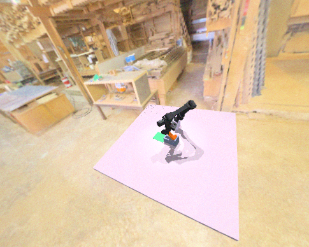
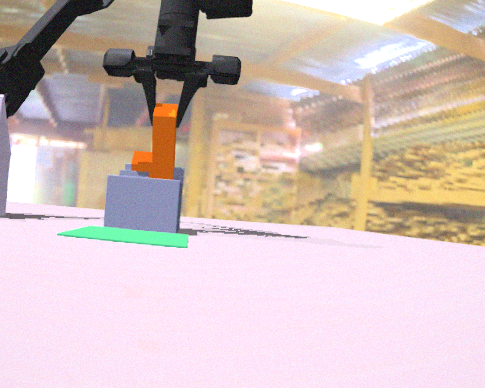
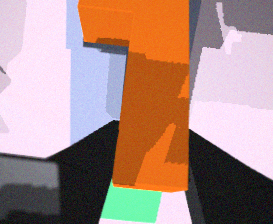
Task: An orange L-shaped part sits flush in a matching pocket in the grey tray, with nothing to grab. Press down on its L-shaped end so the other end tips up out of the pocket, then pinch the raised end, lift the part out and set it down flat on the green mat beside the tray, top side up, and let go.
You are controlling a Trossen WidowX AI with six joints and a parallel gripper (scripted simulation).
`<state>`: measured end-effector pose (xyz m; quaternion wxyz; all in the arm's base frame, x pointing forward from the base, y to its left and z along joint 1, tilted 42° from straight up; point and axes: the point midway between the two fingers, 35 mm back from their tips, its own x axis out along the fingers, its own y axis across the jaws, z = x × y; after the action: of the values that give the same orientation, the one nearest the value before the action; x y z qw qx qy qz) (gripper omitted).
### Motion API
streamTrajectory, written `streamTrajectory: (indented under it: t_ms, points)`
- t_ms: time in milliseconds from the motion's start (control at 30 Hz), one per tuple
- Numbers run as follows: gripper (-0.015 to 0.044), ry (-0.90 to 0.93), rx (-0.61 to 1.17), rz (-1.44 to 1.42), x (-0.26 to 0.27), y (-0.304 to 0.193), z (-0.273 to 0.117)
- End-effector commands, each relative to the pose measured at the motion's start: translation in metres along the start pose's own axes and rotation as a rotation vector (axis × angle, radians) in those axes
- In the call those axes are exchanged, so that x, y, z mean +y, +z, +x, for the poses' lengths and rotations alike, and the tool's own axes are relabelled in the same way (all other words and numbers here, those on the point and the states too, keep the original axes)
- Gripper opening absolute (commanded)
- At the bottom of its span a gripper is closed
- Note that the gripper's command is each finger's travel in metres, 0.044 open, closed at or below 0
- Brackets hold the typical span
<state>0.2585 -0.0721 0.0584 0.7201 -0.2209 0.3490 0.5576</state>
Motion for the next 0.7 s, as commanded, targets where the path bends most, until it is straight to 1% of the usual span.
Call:
streamTrajectory:
  t_ms: [0, 200, 467, 667]
  points:
    - [0.0000, -0.001, 0.005, -0.002, 0.000, -0.001, -0.006]
    - [0.0000, -0.001, 0.005, -0.002, 0.000, -0.001, -0.016]
    - [0.0000, -0.001, 0.005, -0.002, 0.000, -0.001, -0.019]
    - [0.0000, -0.001, 0.007, -0.002, 0.001, -0.021, -0.018]
